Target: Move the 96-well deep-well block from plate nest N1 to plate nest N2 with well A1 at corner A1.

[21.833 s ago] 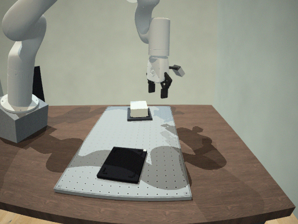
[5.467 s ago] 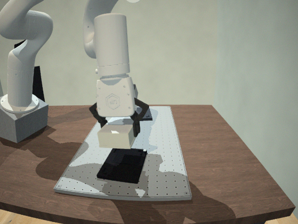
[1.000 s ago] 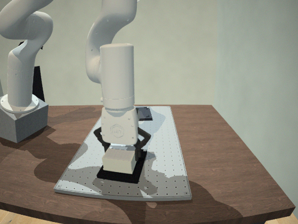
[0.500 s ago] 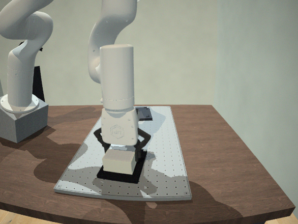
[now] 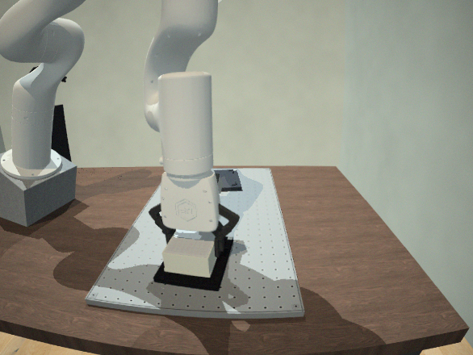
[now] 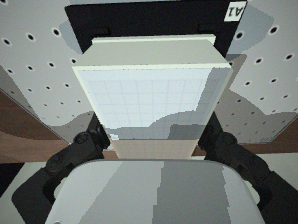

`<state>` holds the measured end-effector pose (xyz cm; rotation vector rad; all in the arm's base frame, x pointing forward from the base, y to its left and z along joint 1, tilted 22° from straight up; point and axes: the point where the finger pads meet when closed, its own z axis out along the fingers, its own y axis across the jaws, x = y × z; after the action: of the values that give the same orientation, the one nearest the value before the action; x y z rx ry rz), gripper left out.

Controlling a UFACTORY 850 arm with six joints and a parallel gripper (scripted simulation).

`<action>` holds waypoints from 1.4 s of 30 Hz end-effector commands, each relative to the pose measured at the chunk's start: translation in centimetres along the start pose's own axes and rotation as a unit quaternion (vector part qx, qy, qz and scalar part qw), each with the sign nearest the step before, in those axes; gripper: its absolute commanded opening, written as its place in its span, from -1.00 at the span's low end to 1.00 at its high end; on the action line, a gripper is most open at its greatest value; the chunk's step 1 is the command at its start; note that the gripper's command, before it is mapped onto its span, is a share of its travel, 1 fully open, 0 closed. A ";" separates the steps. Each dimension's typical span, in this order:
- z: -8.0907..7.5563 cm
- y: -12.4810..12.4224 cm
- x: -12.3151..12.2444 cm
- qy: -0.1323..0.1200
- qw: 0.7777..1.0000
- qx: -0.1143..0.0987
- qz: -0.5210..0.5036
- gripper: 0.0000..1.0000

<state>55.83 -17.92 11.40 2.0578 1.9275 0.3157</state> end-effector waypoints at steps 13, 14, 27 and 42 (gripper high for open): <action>0.2 0.1 0.0 -0.002 1.000 -0.003 0.000 -1.00; 0.2 0.1 0.0 -0.002 1.000 -0.003 0.000 -1.00; 0.3 0.1 0.0 -0.002 1.000 -0.003 0.000 1.00; 0.3 0.1 0.0 -0.002 1.000 -0.003 0.000 1.00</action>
<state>55.96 -17.94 11.07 2.0544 1.9241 0.3161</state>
